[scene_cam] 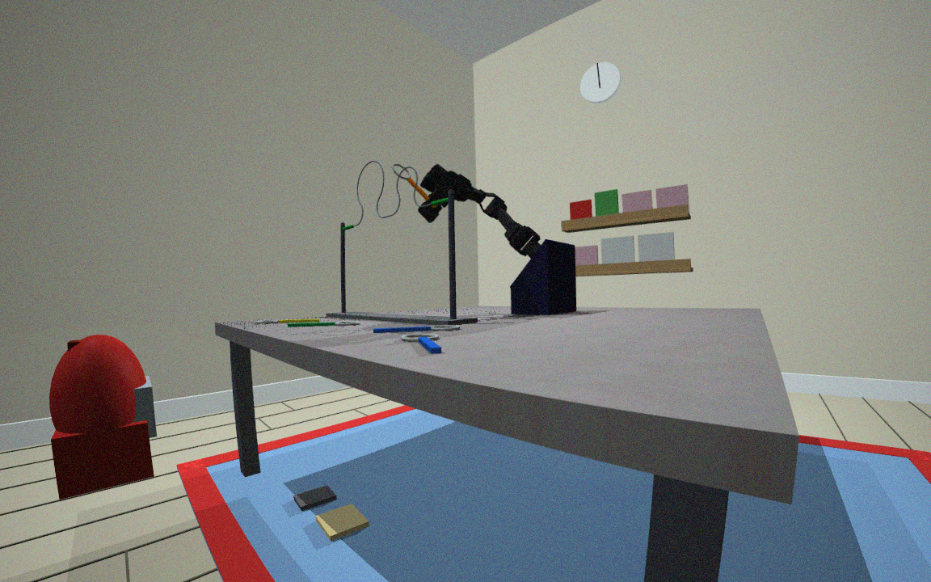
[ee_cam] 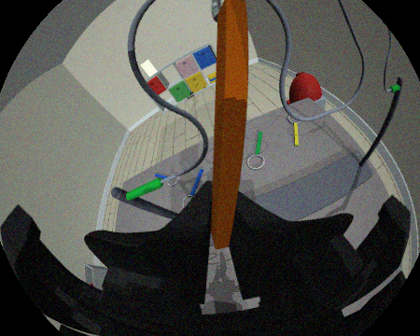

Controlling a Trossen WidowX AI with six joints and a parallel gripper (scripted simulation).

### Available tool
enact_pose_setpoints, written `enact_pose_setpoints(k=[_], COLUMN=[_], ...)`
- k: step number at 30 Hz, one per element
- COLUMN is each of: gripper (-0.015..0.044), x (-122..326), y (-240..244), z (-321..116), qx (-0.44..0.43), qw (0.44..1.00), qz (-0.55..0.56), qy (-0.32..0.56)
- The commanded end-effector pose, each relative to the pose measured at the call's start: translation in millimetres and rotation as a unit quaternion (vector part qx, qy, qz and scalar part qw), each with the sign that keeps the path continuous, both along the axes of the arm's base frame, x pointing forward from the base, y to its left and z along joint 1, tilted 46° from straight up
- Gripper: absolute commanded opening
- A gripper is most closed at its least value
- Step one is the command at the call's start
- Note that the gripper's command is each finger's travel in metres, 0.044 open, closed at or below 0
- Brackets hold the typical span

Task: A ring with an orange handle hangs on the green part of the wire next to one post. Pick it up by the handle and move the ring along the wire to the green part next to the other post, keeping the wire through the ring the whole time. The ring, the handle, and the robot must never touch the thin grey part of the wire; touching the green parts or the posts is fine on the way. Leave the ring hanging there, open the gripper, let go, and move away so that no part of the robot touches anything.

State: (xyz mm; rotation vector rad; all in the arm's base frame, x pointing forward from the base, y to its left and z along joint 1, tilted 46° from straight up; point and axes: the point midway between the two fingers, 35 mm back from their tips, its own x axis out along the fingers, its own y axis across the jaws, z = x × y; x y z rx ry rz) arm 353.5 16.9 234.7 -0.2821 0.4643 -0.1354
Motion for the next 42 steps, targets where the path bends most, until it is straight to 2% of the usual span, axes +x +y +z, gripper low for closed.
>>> enact_pose_setpoints(k=[1,21,42], gripper=[-0.015,-0.015,-0.015], x=[0,1,1], y=[-7,-31,-48], z=[0,15,39], qx=[-0.049,-0.259,-0.466], qw=[0.999,0.966,0.885], qz=[-0.001,-0.004,-0.006], qy=[-0.001,-0.012,-0.024])
